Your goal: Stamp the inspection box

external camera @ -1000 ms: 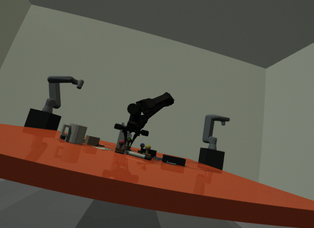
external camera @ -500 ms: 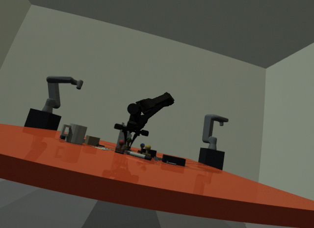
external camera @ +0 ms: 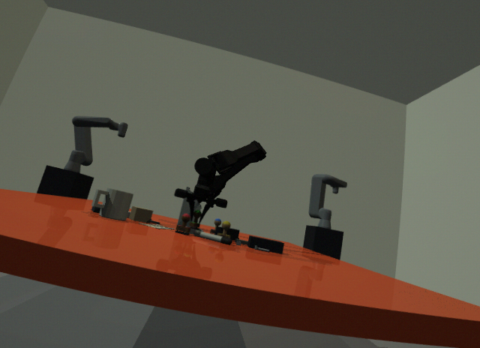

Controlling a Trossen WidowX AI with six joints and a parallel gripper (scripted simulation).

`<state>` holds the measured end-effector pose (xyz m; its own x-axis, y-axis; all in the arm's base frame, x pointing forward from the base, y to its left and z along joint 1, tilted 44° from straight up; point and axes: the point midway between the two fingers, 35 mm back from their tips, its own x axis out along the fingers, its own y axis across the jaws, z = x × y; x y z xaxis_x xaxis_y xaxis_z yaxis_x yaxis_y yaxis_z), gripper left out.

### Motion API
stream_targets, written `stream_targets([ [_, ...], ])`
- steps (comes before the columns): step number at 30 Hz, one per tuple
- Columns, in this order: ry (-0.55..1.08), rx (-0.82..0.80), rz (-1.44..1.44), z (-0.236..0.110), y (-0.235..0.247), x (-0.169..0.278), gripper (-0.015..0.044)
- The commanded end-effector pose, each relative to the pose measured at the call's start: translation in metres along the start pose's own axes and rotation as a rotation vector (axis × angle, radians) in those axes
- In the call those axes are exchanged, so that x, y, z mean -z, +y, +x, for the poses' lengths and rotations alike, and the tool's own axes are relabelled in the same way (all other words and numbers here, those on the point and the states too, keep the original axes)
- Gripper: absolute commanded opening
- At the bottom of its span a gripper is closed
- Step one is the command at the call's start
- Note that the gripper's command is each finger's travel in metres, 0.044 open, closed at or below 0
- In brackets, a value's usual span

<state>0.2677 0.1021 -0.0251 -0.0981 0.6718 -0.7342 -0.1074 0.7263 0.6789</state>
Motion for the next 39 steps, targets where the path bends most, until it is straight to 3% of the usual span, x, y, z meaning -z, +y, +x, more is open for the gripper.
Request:
stream_targets([
  [1,0.004,-0.003,-0.001,0.002,0.001,0.000,0.0000],
  [39,0.003,-0.001,-0.001,-0.025,-0.001,-0.001,0.0000],
])
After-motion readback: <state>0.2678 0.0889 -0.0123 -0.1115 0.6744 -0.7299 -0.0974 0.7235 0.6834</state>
